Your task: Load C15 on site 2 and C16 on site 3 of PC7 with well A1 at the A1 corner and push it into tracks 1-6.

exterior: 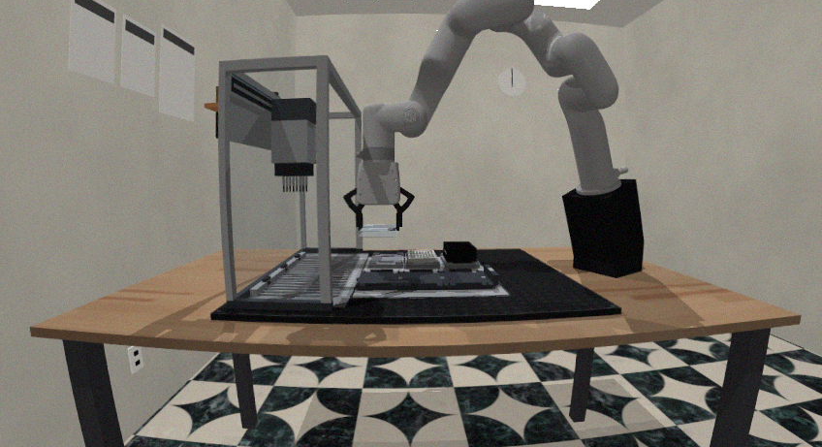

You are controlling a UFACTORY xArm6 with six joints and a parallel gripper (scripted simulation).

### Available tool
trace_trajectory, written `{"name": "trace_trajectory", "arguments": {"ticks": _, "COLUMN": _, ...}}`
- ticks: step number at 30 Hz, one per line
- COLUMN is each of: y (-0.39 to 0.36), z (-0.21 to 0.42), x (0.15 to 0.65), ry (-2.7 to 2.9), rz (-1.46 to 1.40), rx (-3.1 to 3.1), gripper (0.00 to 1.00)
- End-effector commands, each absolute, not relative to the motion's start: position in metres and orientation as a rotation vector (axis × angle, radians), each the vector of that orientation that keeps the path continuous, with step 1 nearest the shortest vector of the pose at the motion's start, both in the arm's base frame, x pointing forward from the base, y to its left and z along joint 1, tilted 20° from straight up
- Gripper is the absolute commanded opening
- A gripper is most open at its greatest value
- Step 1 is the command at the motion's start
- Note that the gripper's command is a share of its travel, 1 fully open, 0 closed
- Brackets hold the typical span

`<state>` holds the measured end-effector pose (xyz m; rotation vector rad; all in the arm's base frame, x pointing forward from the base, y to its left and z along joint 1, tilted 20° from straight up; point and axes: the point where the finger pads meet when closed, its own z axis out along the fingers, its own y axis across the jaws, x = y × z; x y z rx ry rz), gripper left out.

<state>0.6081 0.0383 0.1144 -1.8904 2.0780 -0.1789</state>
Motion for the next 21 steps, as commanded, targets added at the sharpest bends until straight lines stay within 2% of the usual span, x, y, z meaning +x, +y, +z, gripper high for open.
{"name": "trace_trajectory", "arguments": {"ticks": 1, "y": 0.039, "z": 0.11, "x": 0.611, "ry": 2.076, "rz": -0.182, "rx": -1.889, "gripper": 0.0}}
{"name": "trace_trajectory", "arguments": {"ticks": 21, "y": 0.043, "z": 0.081, "x": 0.621, "ry": 2.076, "rz": -0.182, "rx": -1.889, "gripper": 0.0}}
